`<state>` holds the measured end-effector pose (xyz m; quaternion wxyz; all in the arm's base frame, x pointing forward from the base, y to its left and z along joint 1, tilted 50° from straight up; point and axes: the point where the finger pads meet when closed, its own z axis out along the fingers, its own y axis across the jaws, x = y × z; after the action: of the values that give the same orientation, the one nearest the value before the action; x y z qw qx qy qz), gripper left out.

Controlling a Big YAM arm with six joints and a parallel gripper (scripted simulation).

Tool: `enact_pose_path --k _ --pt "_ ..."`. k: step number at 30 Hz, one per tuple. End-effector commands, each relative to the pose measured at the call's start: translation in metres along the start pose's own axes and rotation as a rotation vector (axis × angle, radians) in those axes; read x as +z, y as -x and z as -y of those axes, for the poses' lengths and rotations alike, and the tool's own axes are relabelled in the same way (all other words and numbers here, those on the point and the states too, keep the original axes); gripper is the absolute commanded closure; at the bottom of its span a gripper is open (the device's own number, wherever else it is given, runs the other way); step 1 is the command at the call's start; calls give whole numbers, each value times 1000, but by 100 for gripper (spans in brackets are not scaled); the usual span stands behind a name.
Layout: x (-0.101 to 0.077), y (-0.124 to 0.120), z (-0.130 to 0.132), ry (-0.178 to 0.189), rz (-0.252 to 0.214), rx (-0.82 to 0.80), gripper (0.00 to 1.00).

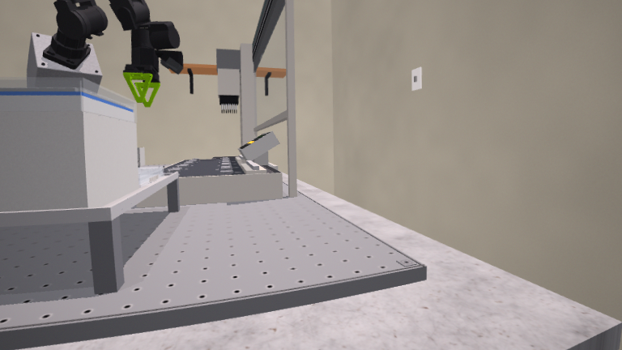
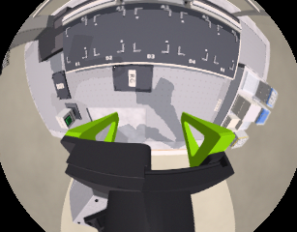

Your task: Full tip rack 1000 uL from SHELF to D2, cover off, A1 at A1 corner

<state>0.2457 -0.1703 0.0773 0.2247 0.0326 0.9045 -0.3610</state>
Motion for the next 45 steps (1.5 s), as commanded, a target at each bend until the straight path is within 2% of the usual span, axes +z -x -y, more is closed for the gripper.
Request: enact_pose_path --k 1,3,6,9,13,45 --pt "-1 0 6 -17 9 52 0" --pt "11 -3 2 -5 -4 82 0" --pt "11 -2 1 -5 -2 140 0" --pt "6 4 2 -4 25 200 0" --pt "8 1 0 -1 9 274 0" --pt "8 0 0 0 9 835 0"
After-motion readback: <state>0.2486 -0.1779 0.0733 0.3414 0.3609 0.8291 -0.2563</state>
